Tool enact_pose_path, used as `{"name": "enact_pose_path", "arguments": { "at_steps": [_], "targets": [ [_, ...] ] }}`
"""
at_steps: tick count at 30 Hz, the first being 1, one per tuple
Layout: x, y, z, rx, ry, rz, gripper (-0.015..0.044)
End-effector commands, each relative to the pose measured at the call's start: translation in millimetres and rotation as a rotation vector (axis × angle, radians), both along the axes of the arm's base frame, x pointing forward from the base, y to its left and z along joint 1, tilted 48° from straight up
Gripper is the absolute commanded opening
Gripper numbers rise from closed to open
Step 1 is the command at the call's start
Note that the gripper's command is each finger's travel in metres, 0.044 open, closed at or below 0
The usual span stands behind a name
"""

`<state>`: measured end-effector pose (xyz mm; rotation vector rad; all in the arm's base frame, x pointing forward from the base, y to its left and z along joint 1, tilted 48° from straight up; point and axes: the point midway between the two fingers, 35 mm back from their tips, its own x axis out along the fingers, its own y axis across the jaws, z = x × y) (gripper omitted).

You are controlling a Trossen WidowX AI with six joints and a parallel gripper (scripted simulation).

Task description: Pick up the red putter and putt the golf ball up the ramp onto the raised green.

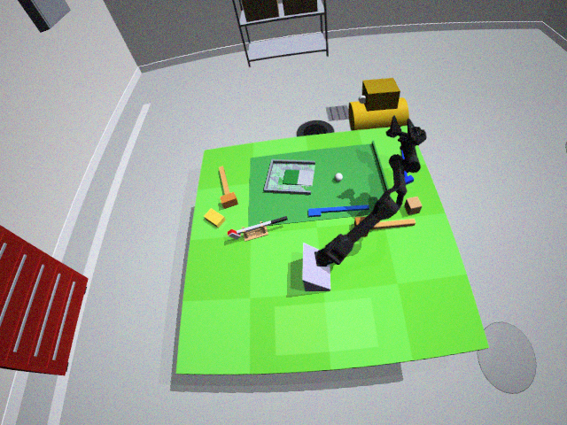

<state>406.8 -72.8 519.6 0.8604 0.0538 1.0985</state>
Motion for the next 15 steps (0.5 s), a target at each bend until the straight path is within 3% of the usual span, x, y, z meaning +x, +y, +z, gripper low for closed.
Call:
{"name": "enact_pose_path", "arguments": {
  "at_steps": [1,15],
  "targets": [
    [1,0,0,0.004,0.001,0.000,0.0426],
    [99,35,-54,0.233,0.101,-0.063,0.0440]
  ]
}}
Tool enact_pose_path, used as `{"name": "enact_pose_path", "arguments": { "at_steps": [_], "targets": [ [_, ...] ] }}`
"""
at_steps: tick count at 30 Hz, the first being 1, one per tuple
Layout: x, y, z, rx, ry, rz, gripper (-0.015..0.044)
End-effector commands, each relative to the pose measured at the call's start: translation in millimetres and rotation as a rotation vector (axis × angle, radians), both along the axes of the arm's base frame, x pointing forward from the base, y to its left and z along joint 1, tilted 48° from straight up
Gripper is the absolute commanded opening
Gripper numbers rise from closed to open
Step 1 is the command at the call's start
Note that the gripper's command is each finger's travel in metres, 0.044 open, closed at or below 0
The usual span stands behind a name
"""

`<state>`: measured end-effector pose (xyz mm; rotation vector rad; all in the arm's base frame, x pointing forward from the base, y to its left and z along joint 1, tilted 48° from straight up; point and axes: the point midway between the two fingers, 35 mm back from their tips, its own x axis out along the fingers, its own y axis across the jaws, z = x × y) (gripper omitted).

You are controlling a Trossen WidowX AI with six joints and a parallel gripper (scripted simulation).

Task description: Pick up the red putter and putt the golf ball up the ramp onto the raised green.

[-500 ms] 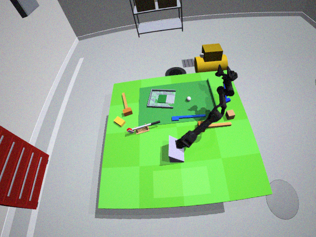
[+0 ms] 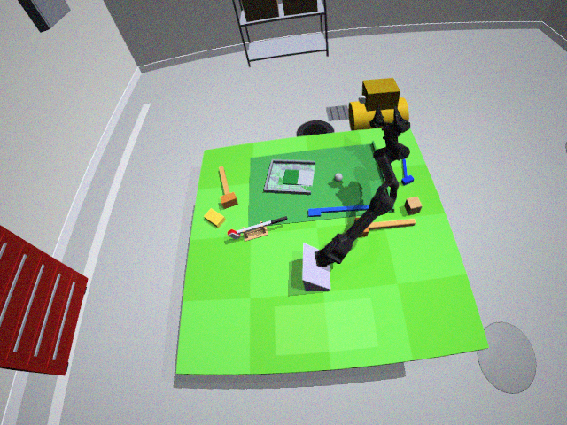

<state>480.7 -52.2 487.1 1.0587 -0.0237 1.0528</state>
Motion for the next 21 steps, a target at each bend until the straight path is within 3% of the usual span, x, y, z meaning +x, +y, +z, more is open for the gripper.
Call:
{"name": "enact_pose_path", "arguments": {
  "at_steps": [1,6,11,21],
  "targets": [
    [31,16,-26,0.046,0.055,-0.031,0.0440],
    [60,29,-54,0.048,0.105,-0.101,0.0440],
    [100,55,-111,-0.008,0.209,-0.218,0.0440],
    [135,121,-253,-0.343,0.440,-0.383,0.0440]
  ]
}}
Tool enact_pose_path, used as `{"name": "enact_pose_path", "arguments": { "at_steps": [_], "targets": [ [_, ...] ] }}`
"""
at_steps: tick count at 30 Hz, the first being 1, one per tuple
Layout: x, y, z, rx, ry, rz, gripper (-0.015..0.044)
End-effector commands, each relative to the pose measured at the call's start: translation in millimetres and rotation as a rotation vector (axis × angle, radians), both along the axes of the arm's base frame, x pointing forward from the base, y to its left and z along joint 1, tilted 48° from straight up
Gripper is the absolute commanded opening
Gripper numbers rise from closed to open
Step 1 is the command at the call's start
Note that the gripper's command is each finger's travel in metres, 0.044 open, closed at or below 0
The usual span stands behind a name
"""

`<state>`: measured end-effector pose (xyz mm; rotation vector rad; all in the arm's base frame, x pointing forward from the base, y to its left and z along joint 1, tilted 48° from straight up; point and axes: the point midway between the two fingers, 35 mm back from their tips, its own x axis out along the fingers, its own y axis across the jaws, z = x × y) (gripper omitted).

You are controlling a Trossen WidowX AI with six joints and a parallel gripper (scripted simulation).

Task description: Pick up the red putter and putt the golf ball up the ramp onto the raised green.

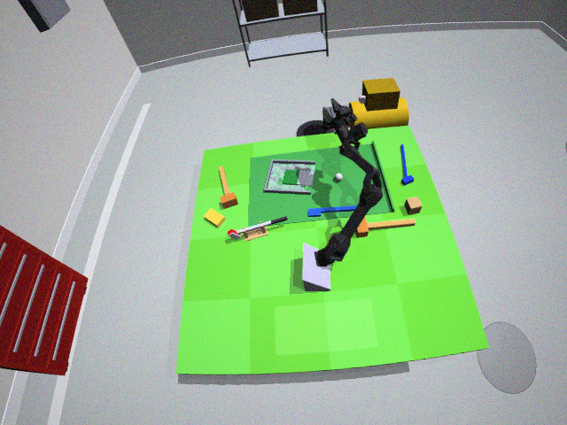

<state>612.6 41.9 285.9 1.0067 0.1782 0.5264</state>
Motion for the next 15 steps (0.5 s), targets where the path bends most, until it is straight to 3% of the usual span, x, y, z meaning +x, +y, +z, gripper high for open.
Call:
{"name": "enact_pose_path", "arguments": {
  "at_steps": [1,8,15],
  "targets": [
    [3,34,-68,-0.177,0.129,-0.020,0.0440],
    [-21,79,-174,-0.535,0.326,0.031,0.0440],
    [-81,112,-271,-0.963,0.493,0.217,0.0440]
  ]
}}
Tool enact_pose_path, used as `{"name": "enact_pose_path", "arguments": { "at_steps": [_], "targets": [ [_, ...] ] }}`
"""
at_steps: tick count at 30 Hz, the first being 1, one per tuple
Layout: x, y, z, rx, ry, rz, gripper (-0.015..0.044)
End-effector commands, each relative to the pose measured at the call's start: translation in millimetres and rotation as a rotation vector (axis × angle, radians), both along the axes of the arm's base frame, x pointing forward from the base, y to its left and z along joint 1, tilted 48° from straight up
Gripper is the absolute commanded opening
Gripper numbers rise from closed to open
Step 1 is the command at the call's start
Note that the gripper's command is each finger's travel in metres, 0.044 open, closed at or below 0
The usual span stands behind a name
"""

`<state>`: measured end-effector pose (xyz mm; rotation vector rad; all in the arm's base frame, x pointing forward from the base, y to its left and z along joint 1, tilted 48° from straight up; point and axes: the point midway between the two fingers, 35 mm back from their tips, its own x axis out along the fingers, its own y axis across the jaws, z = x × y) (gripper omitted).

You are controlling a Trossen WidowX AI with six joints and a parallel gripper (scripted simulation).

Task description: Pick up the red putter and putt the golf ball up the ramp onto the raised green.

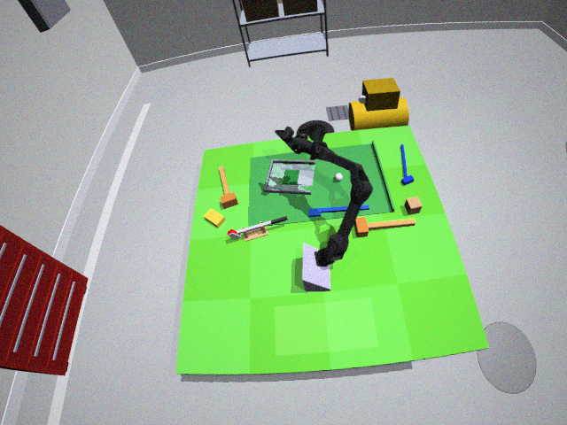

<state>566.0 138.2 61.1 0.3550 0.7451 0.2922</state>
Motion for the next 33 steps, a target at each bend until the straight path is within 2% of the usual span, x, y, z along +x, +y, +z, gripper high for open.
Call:
{"name": "enact_pose_path", "arguments": {
  "at_steps": [1,6,11,16,20,23,33],
  "targets": [
    [-46,19,-59,-0.251,0.144,0.155,0.0440],
    [-109,27,-114,-0.545,0.311,0.403,0.0440],
    [-180,22,-151,-0.828,0.484,0.731,0.0440],
    [-253,3,-167,-1.085,0.671,1.149,0.0440],
    [-301,-19,-160,-1.228,0.811,1.489,0.0440],
    [-314,-28,-153,-1.254,0.844,1.571,0.0440],
    [-313,-30,-157,-1.255,0.844,1.571,0.0440]
  ]
}}
